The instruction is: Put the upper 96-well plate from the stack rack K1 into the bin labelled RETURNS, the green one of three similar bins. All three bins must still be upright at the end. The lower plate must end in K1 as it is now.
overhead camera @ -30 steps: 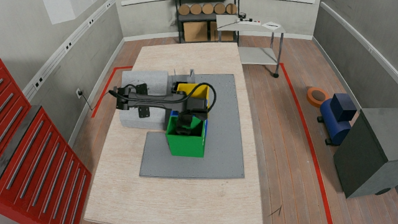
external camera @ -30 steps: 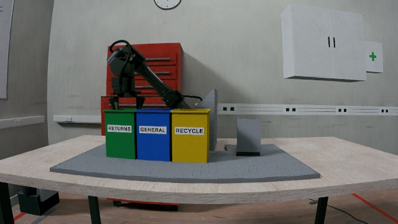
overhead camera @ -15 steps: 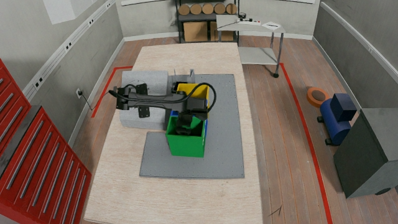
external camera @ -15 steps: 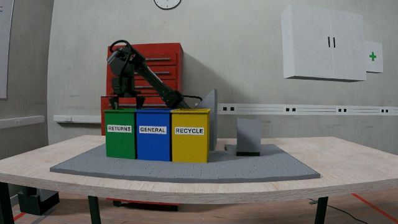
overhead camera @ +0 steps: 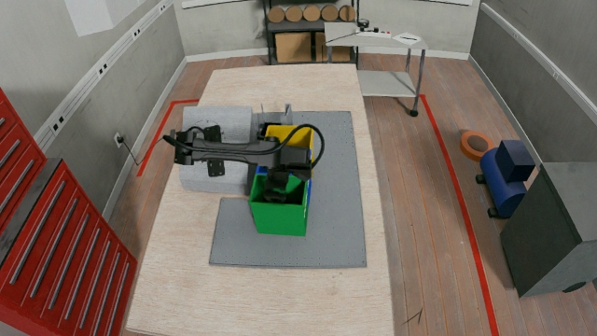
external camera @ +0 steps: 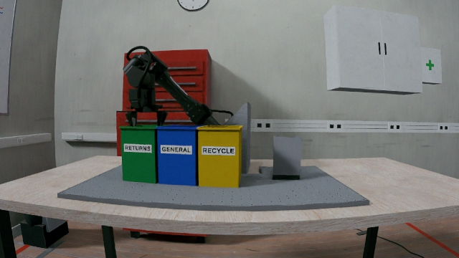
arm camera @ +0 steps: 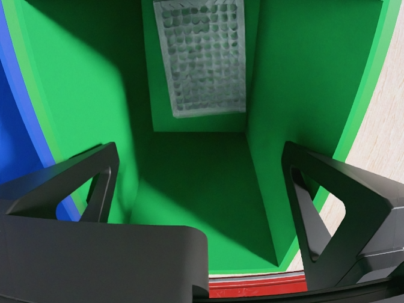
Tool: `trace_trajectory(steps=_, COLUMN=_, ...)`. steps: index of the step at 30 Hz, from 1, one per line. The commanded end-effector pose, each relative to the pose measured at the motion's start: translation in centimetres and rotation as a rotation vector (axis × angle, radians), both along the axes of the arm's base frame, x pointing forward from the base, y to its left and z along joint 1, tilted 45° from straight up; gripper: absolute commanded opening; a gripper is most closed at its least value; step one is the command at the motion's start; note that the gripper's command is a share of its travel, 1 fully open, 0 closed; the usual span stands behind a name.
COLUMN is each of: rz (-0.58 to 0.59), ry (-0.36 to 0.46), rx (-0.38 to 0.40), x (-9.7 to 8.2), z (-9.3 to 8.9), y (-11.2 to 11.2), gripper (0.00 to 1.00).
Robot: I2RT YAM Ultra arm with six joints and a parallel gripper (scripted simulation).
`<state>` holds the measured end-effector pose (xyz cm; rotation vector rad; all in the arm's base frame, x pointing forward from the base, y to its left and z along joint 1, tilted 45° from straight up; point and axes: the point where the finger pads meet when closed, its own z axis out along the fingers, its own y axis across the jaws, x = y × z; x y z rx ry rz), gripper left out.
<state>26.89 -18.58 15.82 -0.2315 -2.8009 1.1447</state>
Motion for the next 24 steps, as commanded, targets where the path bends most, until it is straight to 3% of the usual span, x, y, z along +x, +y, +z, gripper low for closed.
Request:
trace_trajectory(steps=1, rz=0.029, ry=-0.058, rx=-0.012, x=0.69, z=1.28, y=0.54, gripper=0.99)
trace_trajectory(steps=5, rz=0.029, ry=-0.058, rx=-0.012, x=0.69, z=1.28, y=0.54, gripper=0.99)
trace_trajectory(steps=6, rz=0.029, ry=-0.058, rx=-0.012, x=0.69, z=1.28, y=0.54, gripper=0.82)
trace_trajectory(steps=24, rz=0.029, ry=-0.058, rx=-0.012, x=0.69, z=1.28, y=0.54, gripper=0.82)
